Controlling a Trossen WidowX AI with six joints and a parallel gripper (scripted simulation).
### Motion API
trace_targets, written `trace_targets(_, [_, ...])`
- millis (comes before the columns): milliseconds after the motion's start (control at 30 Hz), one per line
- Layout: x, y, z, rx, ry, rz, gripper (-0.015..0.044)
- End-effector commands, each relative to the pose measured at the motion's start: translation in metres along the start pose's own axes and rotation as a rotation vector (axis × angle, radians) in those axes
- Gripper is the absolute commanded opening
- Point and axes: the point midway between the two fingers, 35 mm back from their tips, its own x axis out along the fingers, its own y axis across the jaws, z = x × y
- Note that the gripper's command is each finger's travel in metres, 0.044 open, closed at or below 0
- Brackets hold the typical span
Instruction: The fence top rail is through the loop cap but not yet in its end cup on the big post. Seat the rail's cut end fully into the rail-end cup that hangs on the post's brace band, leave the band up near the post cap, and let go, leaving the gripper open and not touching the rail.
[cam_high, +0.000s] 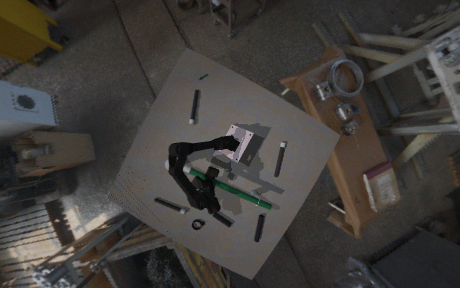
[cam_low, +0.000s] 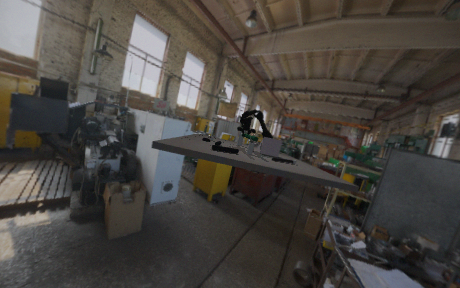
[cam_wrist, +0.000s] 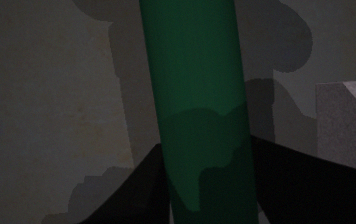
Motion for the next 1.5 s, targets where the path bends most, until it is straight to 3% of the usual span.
trace_targets(0, [-0.004,0.003,0.007,0.005,-0.004,0.020,0.0000])
trace_targets(1200, [0.002,0.002,0.017,-0.003,0.002,0.000,0.0000])
trace_targets(1467, [0.002,0.002,0.017,-0.003,0.002,0.000,0.0210])
